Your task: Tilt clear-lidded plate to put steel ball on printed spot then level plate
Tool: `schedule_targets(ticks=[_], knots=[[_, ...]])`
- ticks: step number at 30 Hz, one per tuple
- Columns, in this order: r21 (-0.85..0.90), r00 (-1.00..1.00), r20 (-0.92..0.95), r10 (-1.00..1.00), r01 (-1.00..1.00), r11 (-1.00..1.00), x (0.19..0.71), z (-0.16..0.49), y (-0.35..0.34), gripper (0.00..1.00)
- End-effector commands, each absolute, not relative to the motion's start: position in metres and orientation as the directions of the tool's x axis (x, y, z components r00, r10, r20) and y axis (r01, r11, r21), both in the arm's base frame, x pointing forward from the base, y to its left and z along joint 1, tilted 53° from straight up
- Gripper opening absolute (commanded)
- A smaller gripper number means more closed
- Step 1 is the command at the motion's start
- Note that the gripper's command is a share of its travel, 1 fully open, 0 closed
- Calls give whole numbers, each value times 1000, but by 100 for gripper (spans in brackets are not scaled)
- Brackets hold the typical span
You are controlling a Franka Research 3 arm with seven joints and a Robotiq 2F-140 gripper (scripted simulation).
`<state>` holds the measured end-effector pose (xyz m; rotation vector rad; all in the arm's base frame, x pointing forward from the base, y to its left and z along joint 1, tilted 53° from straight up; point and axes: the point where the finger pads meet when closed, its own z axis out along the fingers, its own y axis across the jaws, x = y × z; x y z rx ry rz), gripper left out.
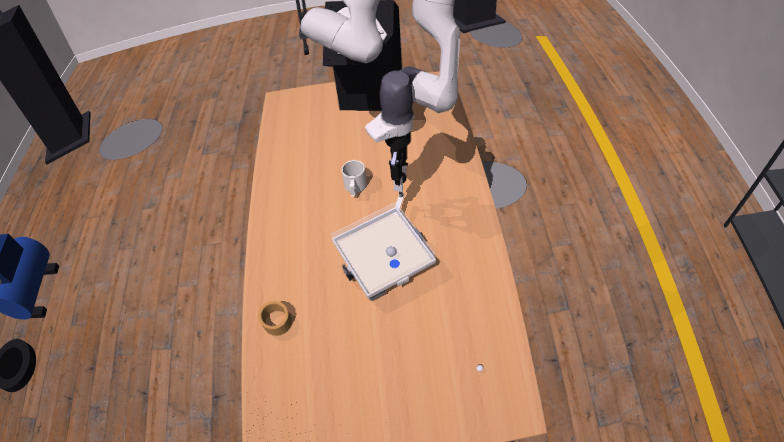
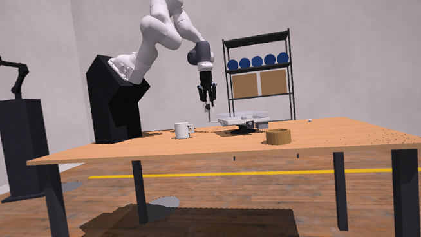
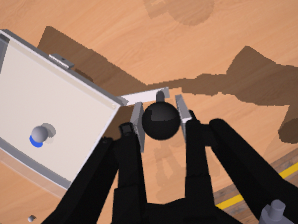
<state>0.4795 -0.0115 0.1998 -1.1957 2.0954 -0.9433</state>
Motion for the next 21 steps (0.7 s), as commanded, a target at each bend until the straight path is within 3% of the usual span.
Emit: schedule_targets(ticks=[1, 21], knots=[[-790, -450, -116, -885, -498, 357, 482, 202, -6, 0], [-790, -450, -116, -885, -498, 357, 482, 195, -13, 0]])
